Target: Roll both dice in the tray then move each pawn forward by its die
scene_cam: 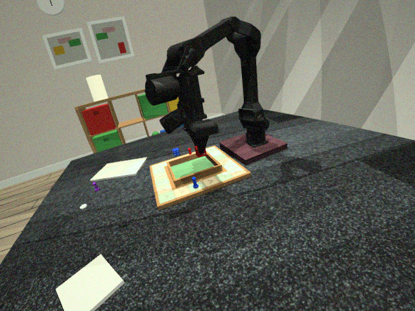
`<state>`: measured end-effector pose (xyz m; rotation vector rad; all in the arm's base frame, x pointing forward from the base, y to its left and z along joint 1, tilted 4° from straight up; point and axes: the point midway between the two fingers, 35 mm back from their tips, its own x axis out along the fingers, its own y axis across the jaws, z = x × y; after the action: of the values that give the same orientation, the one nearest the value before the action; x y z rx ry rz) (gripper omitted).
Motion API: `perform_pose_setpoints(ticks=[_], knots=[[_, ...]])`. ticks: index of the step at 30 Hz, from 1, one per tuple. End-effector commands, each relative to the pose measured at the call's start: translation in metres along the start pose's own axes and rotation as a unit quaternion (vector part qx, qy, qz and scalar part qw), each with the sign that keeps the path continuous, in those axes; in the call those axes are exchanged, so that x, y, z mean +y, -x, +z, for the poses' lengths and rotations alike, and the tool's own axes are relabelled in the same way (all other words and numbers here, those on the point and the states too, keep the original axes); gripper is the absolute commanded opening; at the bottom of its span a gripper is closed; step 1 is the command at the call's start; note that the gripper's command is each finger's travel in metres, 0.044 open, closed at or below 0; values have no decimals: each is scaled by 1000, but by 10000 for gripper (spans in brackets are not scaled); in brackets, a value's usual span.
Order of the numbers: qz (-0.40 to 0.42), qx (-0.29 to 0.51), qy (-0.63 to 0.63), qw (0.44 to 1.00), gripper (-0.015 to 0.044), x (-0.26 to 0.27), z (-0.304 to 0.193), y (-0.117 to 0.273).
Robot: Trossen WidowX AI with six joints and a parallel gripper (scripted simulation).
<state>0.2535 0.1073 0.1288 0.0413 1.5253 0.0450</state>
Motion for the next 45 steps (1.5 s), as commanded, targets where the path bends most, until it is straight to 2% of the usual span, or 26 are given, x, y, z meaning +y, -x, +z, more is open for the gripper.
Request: perform_pose_setpoints(ticks=[1, 18, 23, 34, 45], knots=[[1, 5, 8, 1000, 0, -19, 5, -6], [4, 7, 32, 999, 0, -93, 17, -17], [4, -5, 33, 999, 0, -96, 18, -18], [7, -187, 30, 982, 0, -94, 23, -22], [15, -366, 28, 930, 0, -95, 26, -22]])
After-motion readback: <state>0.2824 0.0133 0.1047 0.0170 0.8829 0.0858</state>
